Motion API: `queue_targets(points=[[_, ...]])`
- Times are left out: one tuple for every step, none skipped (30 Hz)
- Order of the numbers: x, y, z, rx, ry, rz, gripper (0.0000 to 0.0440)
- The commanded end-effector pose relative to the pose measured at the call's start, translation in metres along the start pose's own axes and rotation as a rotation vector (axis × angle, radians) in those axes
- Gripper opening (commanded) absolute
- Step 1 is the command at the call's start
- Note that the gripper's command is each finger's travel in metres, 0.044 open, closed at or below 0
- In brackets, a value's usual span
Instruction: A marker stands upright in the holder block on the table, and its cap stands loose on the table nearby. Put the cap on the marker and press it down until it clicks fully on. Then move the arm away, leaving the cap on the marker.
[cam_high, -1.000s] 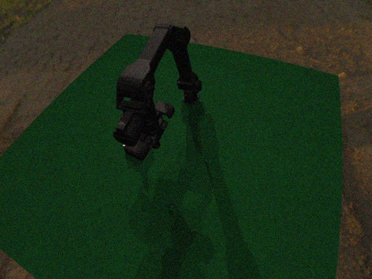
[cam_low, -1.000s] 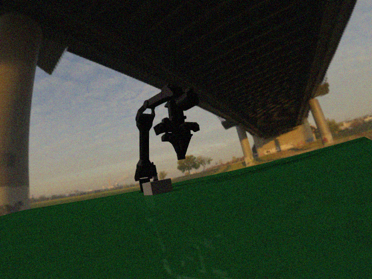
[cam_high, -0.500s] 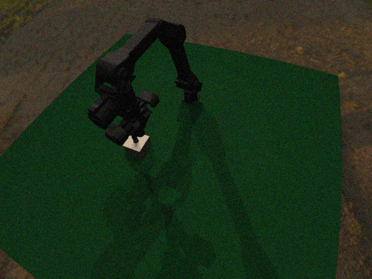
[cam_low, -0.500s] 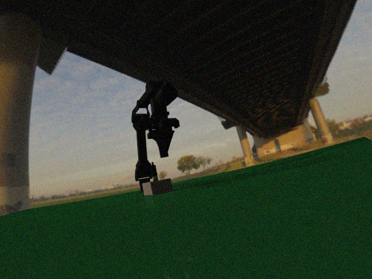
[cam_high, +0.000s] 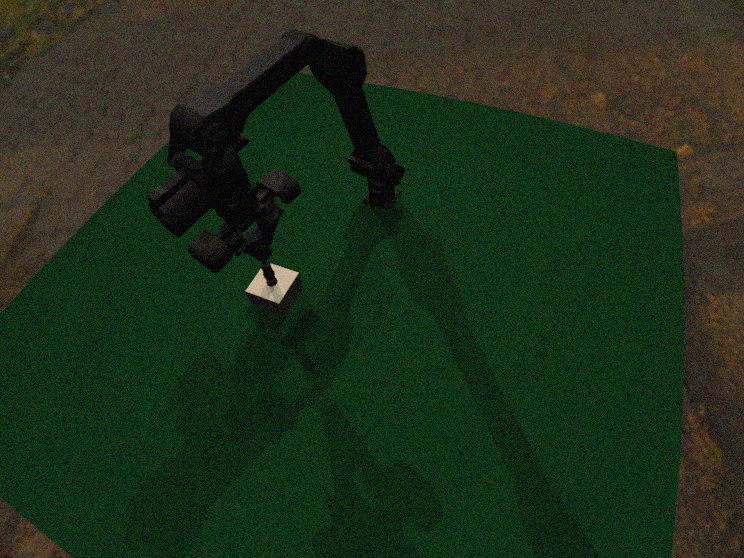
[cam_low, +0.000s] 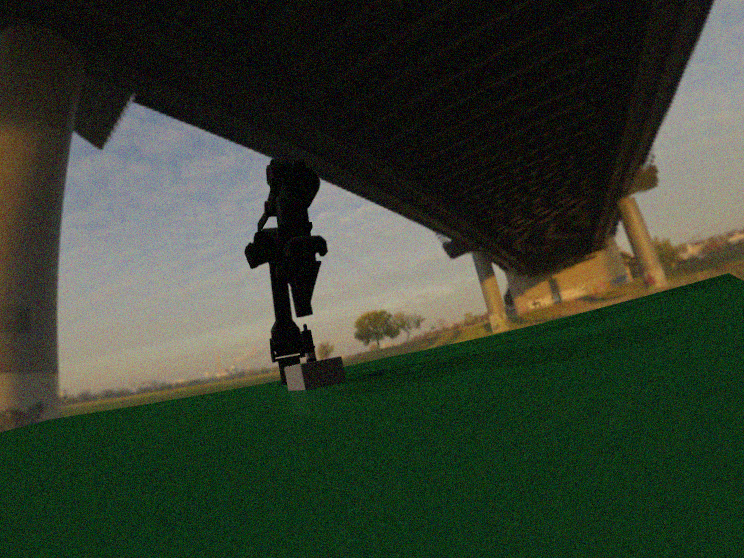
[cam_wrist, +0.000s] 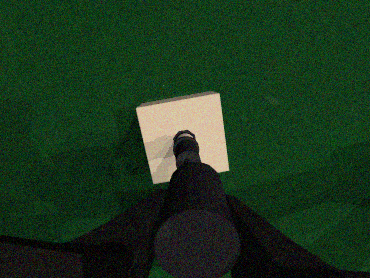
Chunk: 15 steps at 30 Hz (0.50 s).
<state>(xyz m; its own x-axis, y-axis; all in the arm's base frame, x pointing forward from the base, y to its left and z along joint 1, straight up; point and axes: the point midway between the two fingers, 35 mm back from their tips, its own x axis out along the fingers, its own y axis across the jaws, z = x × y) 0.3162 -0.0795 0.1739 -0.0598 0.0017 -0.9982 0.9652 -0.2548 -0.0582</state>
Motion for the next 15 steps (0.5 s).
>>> queue_targets(points=[[0.007,0.000,0.001,0.000,0.009,-0.014,0.0026],[0.009,0.001,0.001,0.001,0.010,-0.016,0.0025],[0.011,0.001,0.001,0.002,0.011,-0.018,0.0023],[0.013,0.001,0.002,0.003,0.012,-0.020,0.0022],[0.015,0.001,0.002,0.004,0.013,-0.023,0.0020],[0.017,0.001,0.002,0.004,0.014,-0.025,0.0019],[0.018,0.002,0.002,0.004,0.014,-0.027,0.0017],[0.020,0.002,0.002,0.004,0.015,-0.029,0.0016],[0.022,0.002,0.002,0.004,0.015,-0.031,0.0015],[0.024,0.002,0.002,0.004,0.016,-0.033,0.0013],[0.027,0.002,0.002,0.001,0.018,-0.037,0.0012],[0.030,0.002,0.002,-0.001,0.019,-0.041,0.0011],[0.033,0.002,0.002,-0.003,0.021,-0.045,0.0010],[0.035,0.002,0.002,-0.006,0.022,-0.048,0.0009],[0.038,0.002,0.002,-0.009,0.024,-0.051,0.0008]])
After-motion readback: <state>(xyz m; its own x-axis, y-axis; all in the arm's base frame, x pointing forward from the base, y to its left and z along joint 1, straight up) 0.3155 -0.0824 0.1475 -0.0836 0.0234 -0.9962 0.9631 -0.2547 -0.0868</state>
